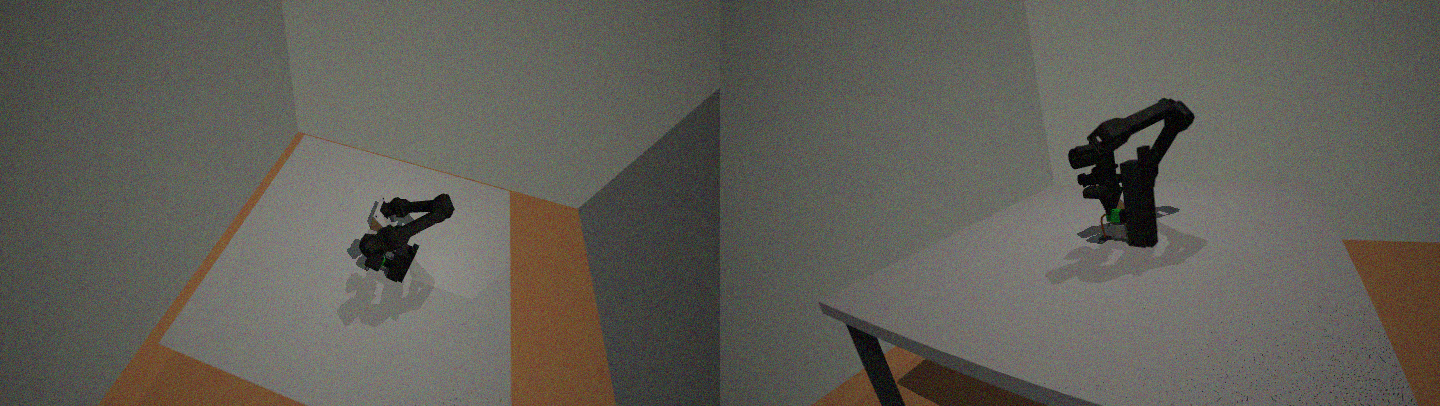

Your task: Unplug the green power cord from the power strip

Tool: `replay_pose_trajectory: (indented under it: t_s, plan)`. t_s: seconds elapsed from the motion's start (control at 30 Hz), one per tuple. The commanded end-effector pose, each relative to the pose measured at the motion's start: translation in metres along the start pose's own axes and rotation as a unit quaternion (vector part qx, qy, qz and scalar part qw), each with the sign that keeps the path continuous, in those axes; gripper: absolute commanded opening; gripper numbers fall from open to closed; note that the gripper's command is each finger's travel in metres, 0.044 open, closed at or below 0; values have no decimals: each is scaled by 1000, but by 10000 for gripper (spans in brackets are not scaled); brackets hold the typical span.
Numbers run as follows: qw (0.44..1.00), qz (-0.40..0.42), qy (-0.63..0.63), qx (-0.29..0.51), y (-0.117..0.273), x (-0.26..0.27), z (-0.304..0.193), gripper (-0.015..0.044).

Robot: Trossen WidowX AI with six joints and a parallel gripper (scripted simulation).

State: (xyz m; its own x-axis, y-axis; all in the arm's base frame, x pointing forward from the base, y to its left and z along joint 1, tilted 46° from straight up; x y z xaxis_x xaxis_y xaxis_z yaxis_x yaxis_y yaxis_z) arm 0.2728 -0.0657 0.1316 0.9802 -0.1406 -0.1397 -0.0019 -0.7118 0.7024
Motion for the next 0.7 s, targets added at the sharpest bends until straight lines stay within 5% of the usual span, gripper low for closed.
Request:
replay_pose_trajectory:
  t_s: [0.0,0.67]
  plan:
    - [1000,2,2,-1,1,2,5,0]
    - [1000,2,0,-2,3,7,37,0]
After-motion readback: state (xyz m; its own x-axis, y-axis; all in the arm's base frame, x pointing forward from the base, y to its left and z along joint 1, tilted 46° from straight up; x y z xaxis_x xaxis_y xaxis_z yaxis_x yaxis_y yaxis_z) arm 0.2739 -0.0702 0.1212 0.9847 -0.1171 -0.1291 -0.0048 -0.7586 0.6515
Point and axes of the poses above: the point midway between the two fingers, 35 mm back from their tips, its own y axis back along the fingers, its own x axis across the jaws, z = x × y, the point moved 9 cm from there along y, back along the fingers, and after that the axes turned 7 degrees about -y, right-handed, at the moved point
